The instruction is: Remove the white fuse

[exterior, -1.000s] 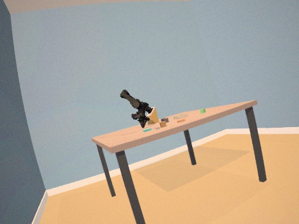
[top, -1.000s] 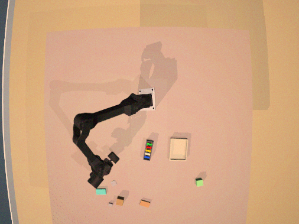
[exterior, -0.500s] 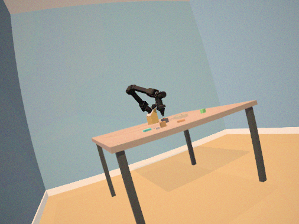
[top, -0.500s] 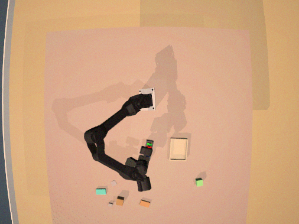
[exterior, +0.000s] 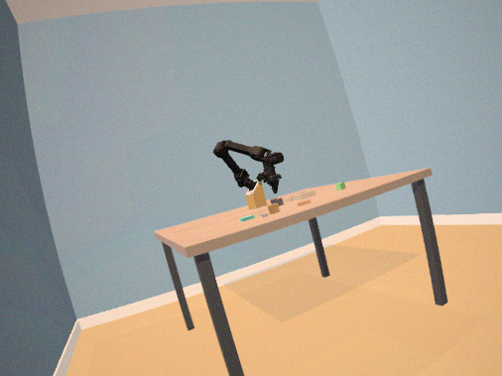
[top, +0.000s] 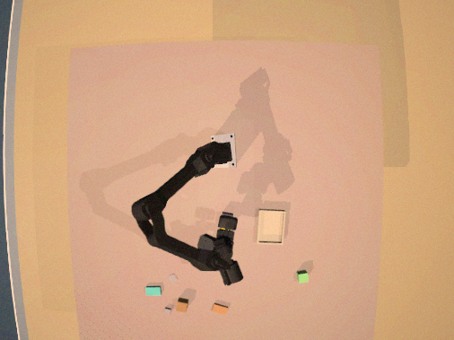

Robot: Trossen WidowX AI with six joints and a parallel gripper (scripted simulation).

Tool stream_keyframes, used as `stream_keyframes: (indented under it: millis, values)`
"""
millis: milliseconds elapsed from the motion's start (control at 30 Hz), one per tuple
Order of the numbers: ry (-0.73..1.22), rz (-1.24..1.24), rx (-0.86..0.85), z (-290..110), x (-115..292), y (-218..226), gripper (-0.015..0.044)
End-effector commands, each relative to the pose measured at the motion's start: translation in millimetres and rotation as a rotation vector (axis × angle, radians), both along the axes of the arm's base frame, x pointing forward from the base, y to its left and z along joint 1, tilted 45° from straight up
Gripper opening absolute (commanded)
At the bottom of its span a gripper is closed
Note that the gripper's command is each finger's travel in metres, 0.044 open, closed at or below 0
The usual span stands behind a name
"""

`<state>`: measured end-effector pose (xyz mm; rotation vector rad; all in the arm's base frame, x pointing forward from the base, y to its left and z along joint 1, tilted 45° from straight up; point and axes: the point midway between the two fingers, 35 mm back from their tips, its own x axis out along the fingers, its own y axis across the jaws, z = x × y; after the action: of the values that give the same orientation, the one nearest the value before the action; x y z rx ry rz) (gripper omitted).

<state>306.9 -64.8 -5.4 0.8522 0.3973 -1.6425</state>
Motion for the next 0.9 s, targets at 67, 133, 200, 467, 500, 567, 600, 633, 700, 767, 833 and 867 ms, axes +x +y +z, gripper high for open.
stream_keyframes:
  millis: [67,133,200,467,500,567,600,633,700,767,833,867]
  values:
    - [0.006,0.001,0.002,-5,-2,-3,0.0072]
    - [0.006,0.001,0.002,-7,-3,-5,0.0072]
    - [0.007,0.002,0.002,-8,-3,-6,0.0072]
    - [0.007,0.001,0.001,-13,-4,-12,0.0072]
    - [0.007,0.001,0.001,-14,-4,-13,0.0072]
    - [0.007,0.001,0.001,-15,-5,-14,0.0072]
    - [0.007,0.001,0.001,-16,-5,-15,0.0072]
    - [0.007,0.001,0.001,-17,-5,-15,0.0072]
    - [0.007,0.001,0.001,-18,-5,-17,0.0072]
    - [0.007,0.001,0.0,-19,-6,-18,0.0072]
    - [0.007,0.001,0.0,-20,-6,-19,0.0072]
    - [0.007,0.001,0.0,-20,-6,-19,0.0072]
